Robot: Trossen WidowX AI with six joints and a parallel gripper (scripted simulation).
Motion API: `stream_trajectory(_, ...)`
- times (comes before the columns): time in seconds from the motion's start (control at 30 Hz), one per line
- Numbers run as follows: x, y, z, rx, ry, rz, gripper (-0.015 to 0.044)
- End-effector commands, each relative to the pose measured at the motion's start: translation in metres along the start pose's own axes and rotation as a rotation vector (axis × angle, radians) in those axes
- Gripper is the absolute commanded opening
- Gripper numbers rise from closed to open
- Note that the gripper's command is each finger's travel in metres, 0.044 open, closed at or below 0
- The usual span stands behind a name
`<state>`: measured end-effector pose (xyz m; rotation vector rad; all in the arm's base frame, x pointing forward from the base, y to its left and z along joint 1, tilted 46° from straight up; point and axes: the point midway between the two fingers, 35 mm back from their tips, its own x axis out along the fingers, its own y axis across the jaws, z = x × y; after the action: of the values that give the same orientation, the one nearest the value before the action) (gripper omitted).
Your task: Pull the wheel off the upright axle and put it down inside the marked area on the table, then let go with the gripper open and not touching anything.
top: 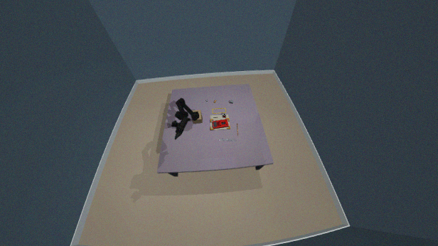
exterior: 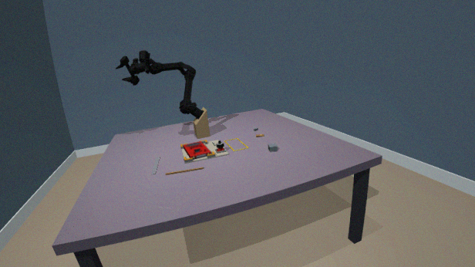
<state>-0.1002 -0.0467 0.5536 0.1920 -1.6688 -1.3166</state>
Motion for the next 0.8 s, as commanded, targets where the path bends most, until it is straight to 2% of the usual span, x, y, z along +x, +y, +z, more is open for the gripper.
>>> stream_trajectory(0.0,0.001,-0.001,-0.003,0.000,0.007,-0.002,0.0374)
stream_trajectory(0.1,0.011,-0.008,-0.039,0.004,0.109,-0.035,0.0300)
stream_trajectory(0.37,0.014,-0.032,-0.169,0.005,0.456,-0.148,0.0300)
stream_trajectory(0.53,-0.013,-0.045,-0.251,-0.003,0.671,-0.220,0.0300)
stream_trajectory(0.77,-0.078,-0.060,-0.342,-0.032,0.934,-0.310,0.0300)
